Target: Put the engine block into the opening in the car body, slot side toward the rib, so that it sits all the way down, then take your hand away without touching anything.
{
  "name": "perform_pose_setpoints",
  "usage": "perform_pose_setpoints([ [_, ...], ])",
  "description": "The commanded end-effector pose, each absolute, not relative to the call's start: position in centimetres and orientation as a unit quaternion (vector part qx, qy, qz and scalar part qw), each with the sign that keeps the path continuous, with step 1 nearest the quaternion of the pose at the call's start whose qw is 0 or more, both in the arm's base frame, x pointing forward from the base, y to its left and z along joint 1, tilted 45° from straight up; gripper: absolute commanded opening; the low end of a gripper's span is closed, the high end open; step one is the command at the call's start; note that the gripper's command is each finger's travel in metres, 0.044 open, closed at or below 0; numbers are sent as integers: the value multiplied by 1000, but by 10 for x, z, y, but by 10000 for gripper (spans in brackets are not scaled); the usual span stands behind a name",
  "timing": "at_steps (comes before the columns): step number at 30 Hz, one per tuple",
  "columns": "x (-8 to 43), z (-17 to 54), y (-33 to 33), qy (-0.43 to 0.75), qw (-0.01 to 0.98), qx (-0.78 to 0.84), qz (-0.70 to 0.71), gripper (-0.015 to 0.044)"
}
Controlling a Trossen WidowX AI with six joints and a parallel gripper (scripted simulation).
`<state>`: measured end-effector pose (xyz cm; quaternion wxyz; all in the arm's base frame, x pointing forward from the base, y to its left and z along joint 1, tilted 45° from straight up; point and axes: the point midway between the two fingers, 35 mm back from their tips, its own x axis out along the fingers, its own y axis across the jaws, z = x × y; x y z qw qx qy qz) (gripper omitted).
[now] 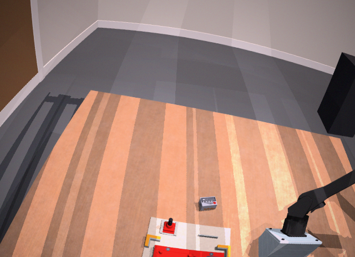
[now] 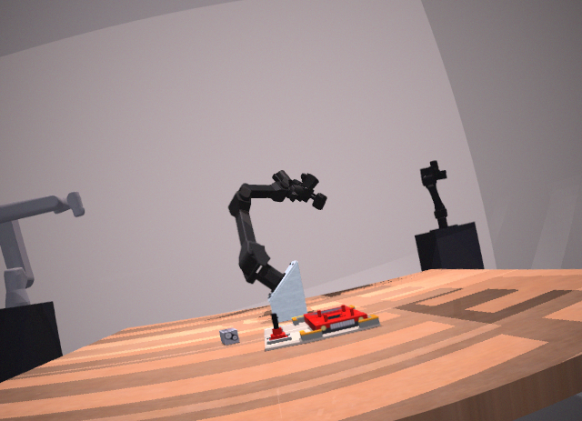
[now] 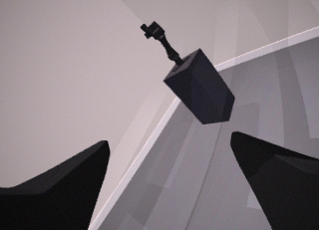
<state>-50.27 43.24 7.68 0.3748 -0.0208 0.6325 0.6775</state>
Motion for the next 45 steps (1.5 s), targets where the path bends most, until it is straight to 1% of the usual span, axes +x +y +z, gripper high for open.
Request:
perform_pose_setpoints([
  [1,-503,77,432,633,375,-21,677,426],
  [2,-501,77,434,631,377,-21,678,440],
  [5,-477,75,453,604,401,-28,688,440],
  [13,-389,71,507,514,482,-68,707,440],
  [21,-294,67,545,424,551,-131,707,440],
  [34,-142,68,564,305,617,-264,676,440],
  [45,-16,67,549,233,636,-391,623,440],
])
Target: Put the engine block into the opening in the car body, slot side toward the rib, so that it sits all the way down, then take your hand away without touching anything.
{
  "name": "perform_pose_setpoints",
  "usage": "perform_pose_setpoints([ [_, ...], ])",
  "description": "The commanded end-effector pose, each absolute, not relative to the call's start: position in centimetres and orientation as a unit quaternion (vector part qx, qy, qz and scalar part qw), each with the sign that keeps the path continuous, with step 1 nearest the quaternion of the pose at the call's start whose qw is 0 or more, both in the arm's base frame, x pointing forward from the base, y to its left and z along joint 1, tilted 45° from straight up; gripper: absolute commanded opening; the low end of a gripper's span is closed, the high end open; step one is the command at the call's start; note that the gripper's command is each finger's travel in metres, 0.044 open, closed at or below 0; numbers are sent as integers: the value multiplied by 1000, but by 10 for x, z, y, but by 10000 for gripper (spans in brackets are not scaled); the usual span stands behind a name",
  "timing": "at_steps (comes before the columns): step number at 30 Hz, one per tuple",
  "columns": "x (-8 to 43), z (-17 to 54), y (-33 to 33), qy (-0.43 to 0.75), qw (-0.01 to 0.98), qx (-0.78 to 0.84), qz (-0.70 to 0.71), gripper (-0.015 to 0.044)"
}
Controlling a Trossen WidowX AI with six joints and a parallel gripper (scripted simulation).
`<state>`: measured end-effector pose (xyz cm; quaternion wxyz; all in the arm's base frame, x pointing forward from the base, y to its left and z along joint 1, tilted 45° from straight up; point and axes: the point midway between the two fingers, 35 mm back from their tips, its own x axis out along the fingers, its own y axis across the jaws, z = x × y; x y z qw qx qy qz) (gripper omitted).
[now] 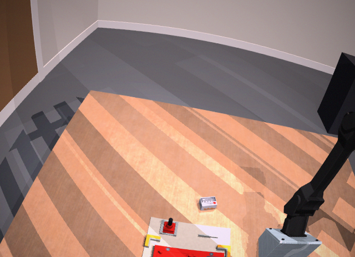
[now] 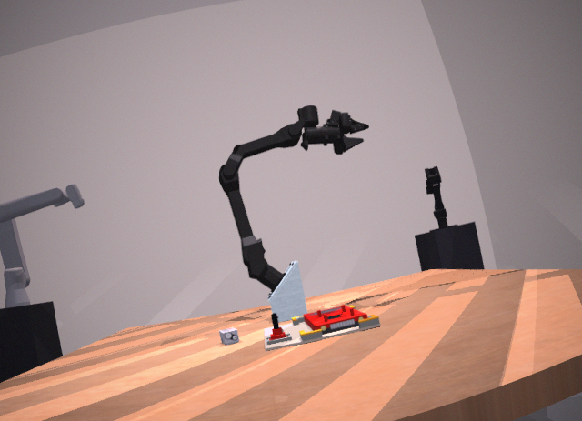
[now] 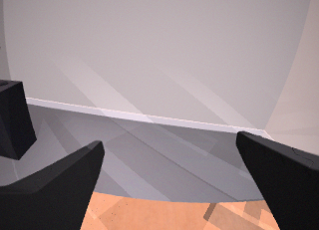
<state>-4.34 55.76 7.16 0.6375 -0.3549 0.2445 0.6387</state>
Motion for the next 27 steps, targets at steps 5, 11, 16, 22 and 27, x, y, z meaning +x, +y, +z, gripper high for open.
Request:
perform_pose_setpoints([
  [5,38,67,532,211,629,-455,594,440],
  [11,99,67,505,193,606,-532,560,440],
  [16,146,67,476,185,575,-593,532,440],
  [22,193,66,439,188,535,-651,505,440],
  [27,227,67,404,196,494,-694,485,440],
])
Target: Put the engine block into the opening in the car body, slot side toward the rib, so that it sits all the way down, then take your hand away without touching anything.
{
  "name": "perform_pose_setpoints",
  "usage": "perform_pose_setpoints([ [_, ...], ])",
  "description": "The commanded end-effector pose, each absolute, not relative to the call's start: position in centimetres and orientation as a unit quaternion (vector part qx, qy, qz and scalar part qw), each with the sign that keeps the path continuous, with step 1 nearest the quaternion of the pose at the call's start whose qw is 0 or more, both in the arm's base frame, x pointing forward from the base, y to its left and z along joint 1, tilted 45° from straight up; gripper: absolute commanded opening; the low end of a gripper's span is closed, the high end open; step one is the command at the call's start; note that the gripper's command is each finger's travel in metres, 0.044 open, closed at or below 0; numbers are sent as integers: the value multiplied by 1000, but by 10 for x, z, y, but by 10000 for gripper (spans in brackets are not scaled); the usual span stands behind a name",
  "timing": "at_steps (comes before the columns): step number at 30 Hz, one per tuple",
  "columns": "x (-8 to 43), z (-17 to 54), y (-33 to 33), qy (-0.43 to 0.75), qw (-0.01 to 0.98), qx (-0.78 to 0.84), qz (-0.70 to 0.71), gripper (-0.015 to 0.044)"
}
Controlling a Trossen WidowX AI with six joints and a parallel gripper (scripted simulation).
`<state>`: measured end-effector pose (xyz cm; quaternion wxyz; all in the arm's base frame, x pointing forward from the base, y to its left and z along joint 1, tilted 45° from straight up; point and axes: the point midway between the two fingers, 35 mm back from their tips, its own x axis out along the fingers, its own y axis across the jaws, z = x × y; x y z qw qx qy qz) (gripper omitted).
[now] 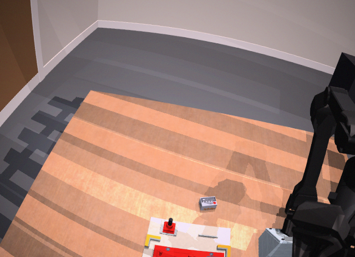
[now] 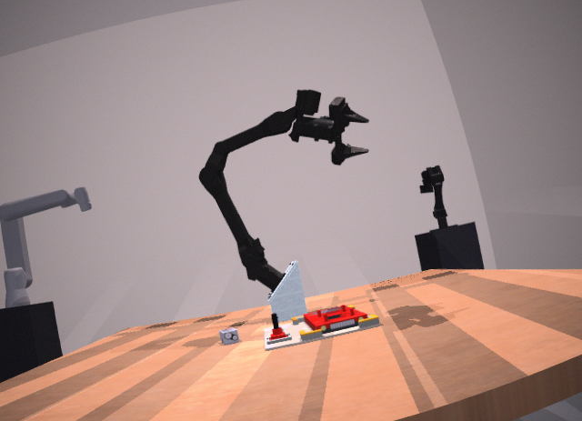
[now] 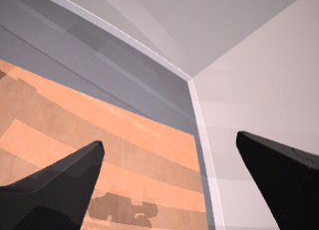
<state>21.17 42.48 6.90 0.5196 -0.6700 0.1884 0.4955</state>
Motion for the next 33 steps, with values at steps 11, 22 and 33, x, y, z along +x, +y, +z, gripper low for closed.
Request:
perform_pose_setpoints([
  [11,287,72,311,228,377,-779,446,440],
  [22,322,79,217,263,229,-826,443,440],
  [33,333,87,124,292,65,-827,476,440],
])
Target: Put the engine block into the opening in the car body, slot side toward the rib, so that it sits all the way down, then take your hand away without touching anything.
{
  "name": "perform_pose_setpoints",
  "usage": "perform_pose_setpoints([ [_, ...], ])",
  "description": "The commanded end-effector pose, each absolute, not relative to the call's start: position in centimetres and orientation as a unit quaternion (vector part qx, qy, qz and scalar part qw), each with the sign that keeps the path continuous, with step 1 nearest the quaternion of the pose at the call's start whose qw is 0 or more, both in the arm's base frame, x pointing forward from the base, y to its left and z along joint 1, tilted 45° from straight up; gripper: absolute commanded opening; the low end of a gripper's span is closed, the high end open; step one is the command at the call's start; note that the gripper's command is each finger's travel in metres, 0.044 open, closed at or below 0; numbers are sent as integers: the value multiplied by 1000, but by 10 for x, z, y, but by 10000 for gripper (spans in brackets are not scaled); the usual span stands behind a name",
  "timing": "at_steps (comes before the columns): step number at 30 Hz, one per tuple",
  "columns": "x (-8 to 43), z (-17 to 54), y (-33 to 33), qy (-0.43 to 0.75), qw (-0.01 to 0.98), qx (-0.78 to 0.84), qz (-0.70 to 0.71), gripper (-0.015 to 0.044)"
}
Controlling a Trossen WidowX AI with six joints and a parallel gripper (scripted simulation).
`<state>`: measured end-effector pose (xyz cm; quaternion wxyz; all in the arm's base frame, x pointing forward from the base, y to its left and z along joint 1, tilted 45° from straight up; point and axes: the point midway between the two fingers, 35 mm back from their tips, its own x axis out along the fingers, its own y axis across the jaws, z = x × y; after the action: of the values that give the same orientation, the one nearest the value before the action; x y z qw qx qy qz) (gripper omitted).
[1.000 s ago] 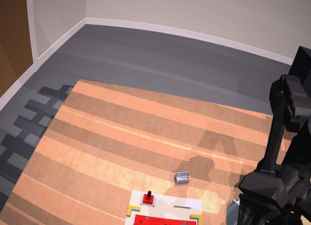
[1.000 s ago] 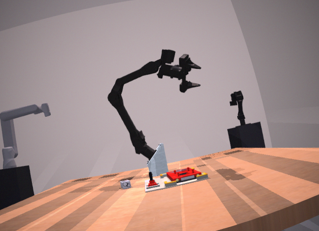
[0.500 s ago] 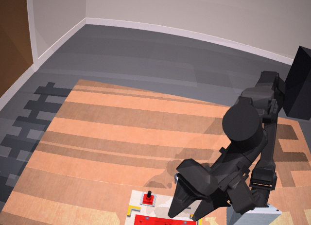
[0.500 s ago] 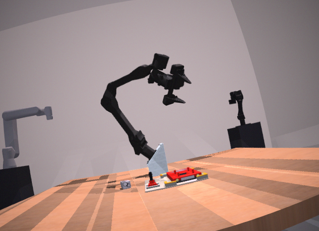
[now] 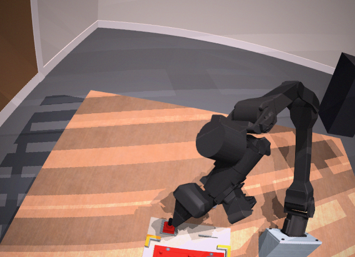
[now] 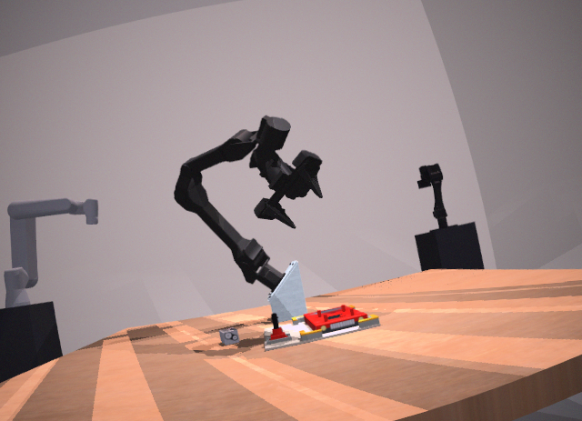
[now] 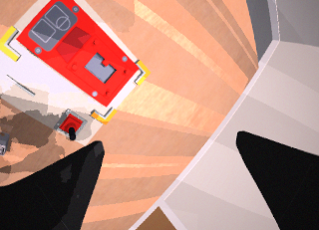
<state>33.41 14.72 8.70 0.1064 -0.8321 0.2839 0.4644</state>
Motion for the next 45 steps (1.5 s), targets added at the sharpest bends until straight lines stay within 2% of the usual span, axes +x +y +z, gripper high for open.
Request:
perform_pose_setpoints([
  [1,333,88,116,294,50,-825,481,440],
  [16,310,102,0,301,-156,-745,574,440],
  [31,252,122,-97,254,-308,-595,697,440],
  [39,247,123,-105,246,-318,-579,709,440],
  [45,247,122,-105,310,-262,-607,683,440],
])
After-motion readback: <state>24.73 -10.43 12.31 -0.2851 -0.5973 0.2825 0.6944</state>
